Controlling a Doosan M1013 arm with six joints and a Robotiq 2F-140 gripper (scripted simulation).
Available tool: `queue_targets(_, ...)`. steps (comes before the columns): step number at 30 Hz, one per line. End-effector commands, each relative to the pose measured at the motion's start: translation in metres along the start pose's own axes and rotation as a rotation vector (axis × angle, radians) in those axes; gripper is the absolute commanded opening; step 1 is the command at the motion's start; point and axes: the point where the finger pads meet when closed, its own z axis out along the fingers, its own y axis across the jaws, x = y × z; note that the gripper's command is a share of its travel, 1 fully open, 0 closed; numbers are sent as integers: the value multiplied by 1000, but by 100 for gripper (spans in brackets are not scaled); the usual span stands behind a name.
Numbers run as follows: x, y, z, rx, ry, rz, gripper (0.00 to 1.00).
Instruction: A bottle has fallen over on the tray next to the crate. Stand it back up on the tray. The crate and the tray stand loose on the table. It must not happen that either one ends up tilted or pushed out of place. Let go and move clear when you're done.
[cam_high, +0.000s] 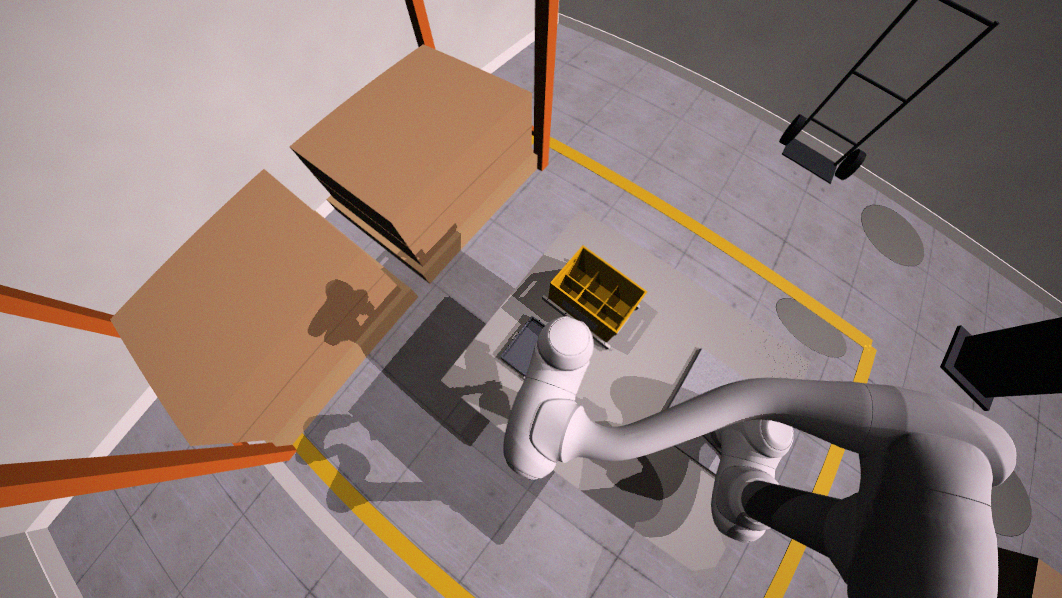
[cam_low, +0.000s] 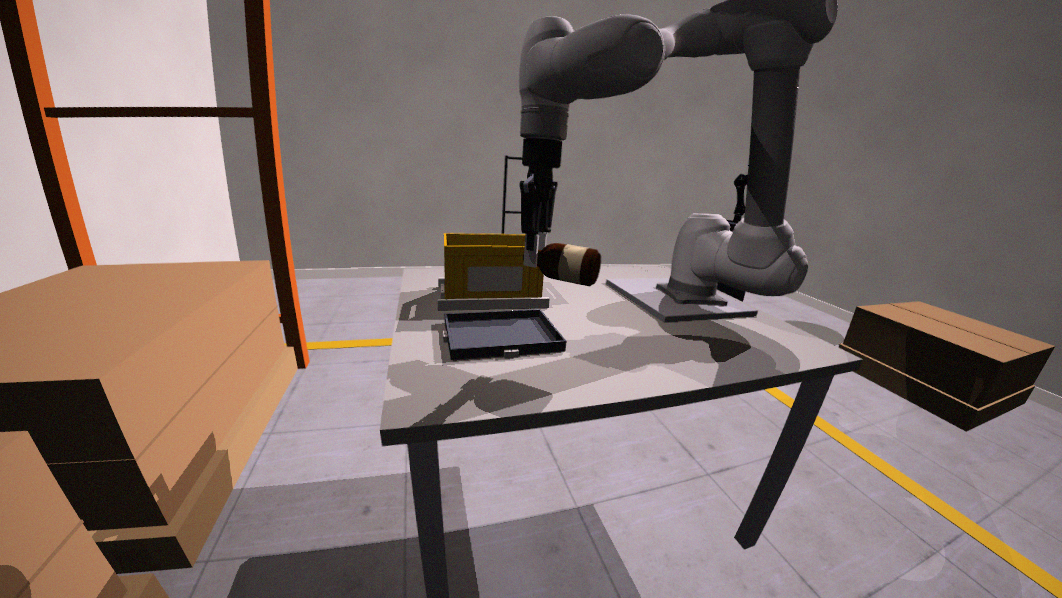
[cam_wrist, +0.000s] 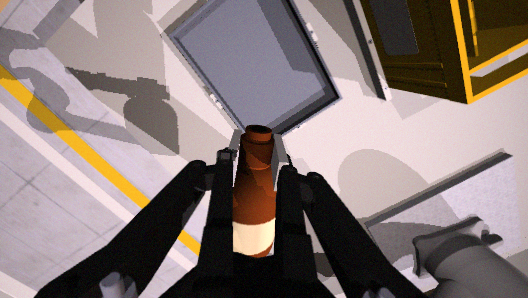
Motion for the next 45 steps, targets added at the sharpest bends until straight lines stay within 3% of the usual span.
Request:
queue_targets(1,0,0,0,0,1,21,10)
queue_targets(45,0,0,0,0,1,53,10)
